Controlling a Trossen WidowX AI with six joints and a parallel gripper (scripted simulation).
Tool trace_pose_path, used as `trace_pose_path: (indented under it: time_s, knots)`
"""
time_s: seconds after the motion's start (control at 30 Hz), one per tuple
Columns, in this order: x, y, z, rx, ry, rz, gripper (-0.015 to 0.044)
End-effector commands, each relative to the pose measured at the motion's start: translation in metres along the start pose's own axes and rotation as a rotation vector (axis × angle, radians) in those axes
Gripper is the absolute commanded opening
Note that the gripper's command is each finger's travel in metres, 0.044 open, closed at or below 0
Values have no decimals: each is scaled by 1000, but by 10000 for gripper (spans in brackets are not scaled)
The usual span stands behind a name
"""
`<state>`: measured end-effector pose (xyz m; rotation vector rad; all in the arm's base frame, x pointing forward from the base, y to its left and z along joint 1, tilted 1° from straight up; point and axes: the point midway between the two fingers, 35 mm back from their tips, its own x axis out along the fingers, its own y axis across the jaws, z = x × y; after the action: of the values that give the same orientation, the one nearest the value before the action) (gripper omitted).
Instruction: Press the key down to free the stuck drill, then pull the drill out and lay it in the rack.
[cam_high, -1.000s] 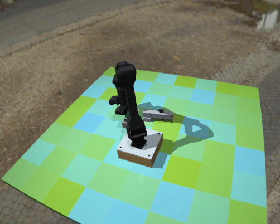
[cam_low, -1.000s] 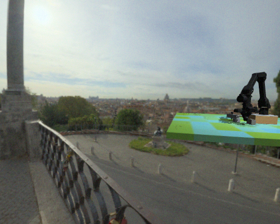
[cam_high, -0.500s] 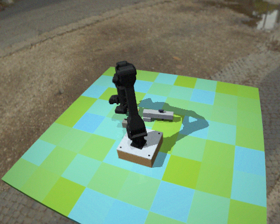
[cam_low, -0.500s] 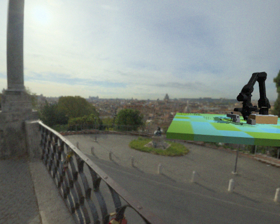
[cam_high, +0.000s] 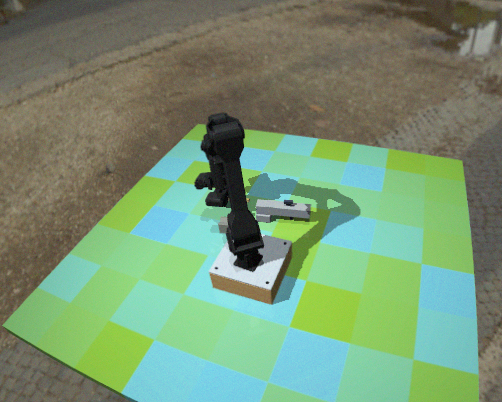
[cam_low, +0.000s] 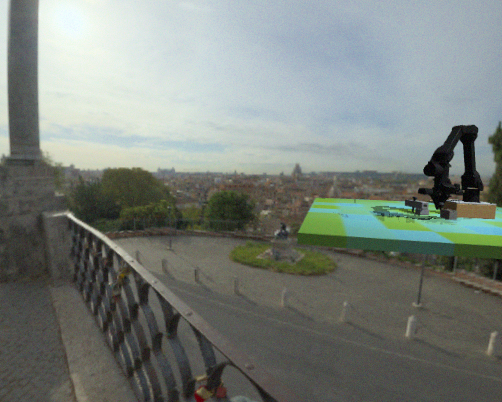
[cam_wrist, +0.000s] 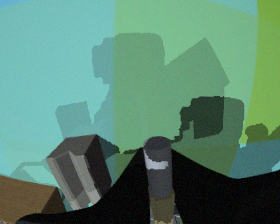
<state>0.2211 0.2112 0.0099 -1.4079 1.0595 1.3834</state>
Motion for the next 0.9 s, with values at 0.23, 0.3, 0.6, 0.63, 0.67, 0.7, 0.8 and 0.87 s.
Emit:
trace_pose_path:
  time_s: [0.23,0.3,0.6,0.63,0.67,0.7,0.8,0.87]
  knots:
    - [-7,0,0,-2,-2,-2,0]
    - [-8,0,0,-2,-2,-2,0]
    - [-13,0,0,-2,-2,-2,0]
    - [-13,0,0,-2,-2,-2,0]
    - [-14,0,0,-2,-2,-2,0]
    - [-14,-1,0,-2,-2,-2,0]
    - [-16,-1,0,-2,-2,-2,0]
    - [-17,-1,0,-2,-2,-2,0]
